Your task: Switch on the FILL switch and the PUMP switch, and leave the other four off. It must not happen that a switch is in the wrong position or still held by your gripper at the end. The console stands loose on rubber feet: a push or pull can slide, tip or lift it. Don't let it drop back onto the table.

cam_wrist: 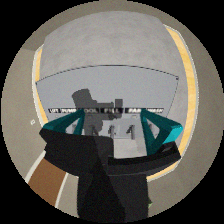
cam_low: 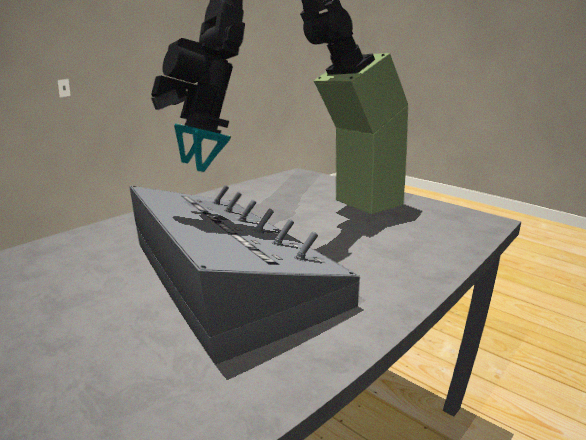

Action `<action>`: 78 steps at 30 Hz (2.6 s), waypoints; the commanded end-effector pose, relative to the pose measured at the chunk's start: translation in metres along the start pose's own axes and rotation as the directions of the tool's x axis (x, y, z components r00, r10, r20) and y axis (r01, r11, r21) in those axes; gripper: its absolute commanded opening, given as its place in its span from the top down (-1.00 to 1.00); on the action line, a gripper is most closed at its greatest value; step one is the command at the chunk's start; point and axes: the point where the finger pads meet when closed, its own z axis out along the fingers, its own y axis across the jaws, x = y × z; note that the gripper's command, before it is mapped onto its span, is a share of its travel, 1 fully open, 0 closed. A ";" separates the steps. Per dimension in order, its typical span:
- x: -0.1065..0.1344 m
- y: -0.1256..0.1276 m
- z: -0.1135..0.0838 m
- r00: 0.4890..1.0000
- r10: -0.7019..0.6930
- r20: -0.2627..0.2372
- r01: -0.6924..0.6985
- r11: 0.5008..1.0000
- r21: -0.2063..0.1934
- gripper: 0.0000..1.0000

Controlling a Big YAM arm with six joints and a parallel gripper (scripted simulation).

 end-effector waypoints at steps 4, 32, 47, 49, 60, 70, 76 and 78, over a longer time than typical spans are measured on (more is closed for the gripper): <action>-0.024 0.007 -0.008 0.998 0.003 0.061 -0.002 1.000 -0.018 -1.00; -0.020 -0.013 -0.010 0.998 0.006 0.056 -0.005 1.000 -0.006 -1.00; -0.019 -0.058 -0.010 0.998 0.002 0.057 -0.001 1.000 -0.002 -1.00; -0.019 -0.064 -0.010 0.998 0.001 0.057 -0.001 1.000 -0.002 -1.00; -0.021 -0.068 -0.009 0.998 -0.010 0.059 0.011 1.000 -0.010 -1.00; -0.021 -0.068 -0.009 0.998 -0.004 0.059 0.004 1.000 -0.010 -1.00; -0.021 -0.068 -0.009 0.998 -0.004 0.059 0.004 1.000 -0.010 -1.00; -0.021 -0.068 -0.009 0.998 -0.004 0.059 0.004 1.000 -0.010 -1.00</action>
